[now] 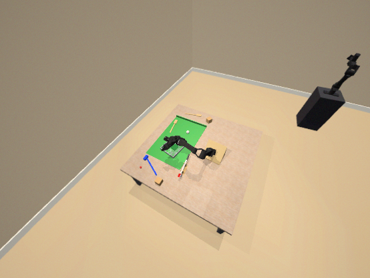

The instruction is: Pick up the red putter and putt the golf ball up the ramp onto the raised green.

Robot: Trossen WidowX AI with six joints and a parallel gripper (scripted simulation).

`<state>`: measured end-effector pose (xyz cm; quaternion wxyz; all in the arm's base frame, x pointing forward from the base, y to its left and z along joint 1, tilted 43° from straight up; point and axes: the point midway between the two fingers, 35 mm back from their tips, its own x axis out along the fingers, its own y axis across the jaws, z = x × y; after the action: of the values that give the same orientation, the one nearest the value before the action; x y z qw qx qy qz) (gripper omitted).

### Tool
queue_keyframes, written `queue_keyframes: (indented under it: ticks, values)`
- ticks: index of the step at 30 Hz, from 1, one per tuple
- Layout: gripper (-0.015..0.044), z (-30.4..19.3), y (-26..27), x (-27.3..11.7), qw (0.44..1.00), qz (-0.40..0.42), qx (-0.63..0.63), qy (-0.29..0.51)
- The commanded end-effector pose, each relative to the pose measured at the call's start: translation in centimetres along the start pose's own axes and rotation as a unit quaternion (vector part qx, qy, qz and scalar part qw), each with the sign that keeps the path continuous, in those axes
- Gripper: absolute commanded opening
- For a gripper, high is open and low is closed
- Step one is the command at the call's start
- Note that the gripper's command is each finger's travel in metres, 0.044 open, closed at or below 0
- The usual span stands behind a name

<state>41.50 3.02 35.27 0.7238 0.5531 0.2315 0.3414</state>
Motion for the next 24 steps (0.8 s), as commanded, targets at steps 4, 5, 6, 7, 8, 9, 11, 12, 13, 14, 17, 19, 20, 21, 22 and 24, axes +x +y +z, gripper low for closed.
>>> queue_keyframes:
  ticks: [4, 5, 6, 7, 8, 9, 11, 12, 13, 14, 17, 19, 20, 21, 22, 24]
  values:
    - [0.044, -0.5, -1.9, -0.2, 0.998, -0.031, -0.061, 0.005]
    - [0.044, -0.7, -2.6, -0.3, 0.995, -0.043, -0.086, 0.009]
    - [0.044, -1.0, -3.4, -0.4, 0.992, -0.055, -0.11, 0.014]
    - [0.044, -1.3, -4.1, -0.6, 0.988, -0.066, -0.135, 0.021]
    - [0.044, -1.7, -4.8, -0.7, 0.984, -0.077, -0.159, 0.028]
    - [0.044, -2.1, -5.5, -0.9, 0.979, -0.087, -0.183, 0.037]
    - [0.044, -2.9, -6.9, -1.3, 0.966, -0.105, -0.23, 0.058]
    - [0.044, -3.4, -7.5, -1.6, 0.958, -0.113, -0.254, 0.07]
    - [0.044, -3.9, -8.1, -1.8, 0.95, -0.12, -0.277, 0.083]
    - [0.044, -4.5, -8.7, -2.1, 0.941, -0.125, -0.299, 0.097]
    - [0.044, -6.3, -10.3, -3.0, 0.91, -0.135, -0.364, 0.141]
    - [0.044, -7.6, -11.1, -3.6, 0.887, -0.135, -0.406, 0.174]
    - [0.044, -8.3, -11.5, -4.0, 0.875, -0.133, -0.425, 0.19]
    - [0.044, -9.0, -11.9, -4.4, 0.862, -0.13, -0.445, 0.207]
    - [0.044, -9.7, -12.2, -4.7, 0.848, -0.125, -0.464, 0.224]
    - [0.044, -10.6, -12.6, -5.2, 0.831, -0.117, -0.485, 0.244]
